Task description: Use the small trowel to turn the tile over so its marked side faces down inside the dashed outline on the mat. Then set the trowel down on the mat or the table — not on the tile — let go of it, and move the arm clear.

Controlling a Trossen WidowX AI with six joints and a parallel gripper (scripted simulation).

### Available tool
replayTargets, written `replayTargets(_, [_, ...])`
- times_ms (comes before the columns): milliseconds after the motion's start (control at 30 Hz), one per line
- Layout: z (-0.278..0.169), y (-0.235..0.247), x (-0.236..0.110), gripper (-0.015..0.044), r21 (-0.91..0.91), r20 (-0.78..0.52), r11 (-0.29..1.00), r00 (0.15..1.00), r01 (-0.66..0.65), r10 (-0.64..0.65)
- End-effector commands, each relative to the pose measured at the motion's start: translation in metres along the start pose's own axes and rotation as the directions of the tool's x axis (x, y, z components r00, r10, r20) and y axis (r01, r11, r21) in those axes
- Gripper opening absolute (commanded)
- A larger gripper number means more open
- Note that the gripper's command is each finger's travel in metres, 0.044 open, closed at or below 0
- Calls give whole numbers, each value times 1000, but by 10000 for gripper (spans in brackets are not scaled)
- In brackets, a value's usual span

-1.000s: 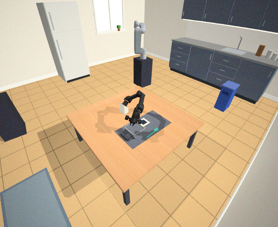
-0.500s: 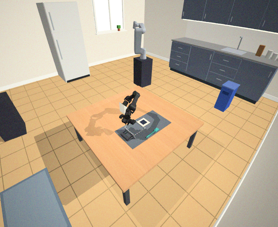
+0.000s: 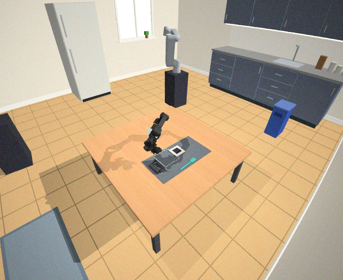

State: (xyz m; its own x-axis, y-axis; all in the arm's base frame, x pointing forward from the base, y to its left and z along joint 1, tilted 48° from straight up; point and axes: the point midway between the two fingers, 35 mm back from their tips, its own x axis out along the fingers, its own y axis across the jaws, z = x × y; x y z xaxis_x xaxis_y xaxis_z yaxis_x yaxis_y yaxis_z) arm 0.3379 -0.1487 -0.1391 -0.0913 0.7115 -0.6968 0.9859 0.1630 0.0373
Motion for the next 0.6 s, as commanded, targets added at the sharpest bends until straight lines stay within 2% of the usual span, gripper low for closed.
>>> replayTargets(0, [0, 0, 0, 100, -6, 3, 1000, 1000, 1, -1])
replayTargets(567, [5, -2, 21, 100, 13, -11, 1000, 1000, 2, -2])
